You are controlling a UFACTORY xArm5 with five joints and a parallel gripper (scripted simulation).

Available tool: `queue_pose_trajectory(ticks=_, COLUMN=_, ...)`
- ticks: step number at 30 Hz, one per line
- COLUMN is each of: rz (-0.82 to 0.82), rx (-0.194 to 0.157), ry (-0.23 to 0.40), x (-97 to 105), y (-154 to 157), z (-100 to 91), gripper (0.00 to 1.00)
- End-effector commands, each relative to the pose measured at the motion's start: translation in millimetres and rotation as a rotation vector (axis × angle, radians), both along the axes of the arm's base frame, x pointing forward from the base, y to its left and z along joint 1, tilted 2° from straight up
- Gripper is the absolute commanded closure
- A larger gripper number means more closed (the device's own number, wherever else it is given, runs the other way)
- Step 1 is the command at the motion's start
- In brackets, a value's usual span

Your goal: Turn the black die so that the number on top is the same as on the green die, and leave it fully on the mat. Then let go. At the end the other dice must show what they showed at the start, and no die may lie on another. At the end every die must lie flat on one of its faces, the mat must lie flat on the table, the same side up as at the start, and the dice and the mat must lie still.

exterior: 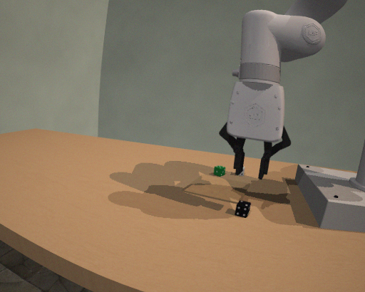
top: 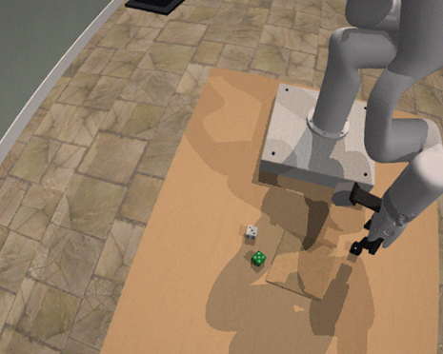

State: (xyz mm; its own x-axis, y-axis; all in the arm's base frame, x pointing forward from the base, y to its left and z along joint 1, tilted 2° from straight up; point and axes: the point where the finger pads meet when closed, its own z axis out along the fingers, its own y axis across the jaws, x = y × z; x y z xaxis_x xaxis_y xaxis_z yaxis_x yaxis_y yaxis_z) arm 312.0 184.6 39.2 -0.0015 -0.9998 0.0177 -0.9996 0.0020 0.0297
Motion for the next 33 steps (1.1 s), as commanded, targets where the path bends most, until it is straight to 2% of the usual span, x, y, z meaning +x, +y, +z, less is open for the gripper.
queue_pose_trajectory(ticks=1, rz=0.000, rx=0.002, ry=-0.003, x=1.0, y=0.7, z=0.1, gripper=0.58)
queue_pose_trajectory(ticks=12, rz=0.000, rx=0.001, ry=-0.002, x=0.3, y=1.1, z=-6.4, gripper=0.58)
queue_pose_trajectory(ticks=33, rz=0.000, rx=0.001, ry=-0.002, x=-0.4, y=0.6, z=-34.3, gripper=0.58)
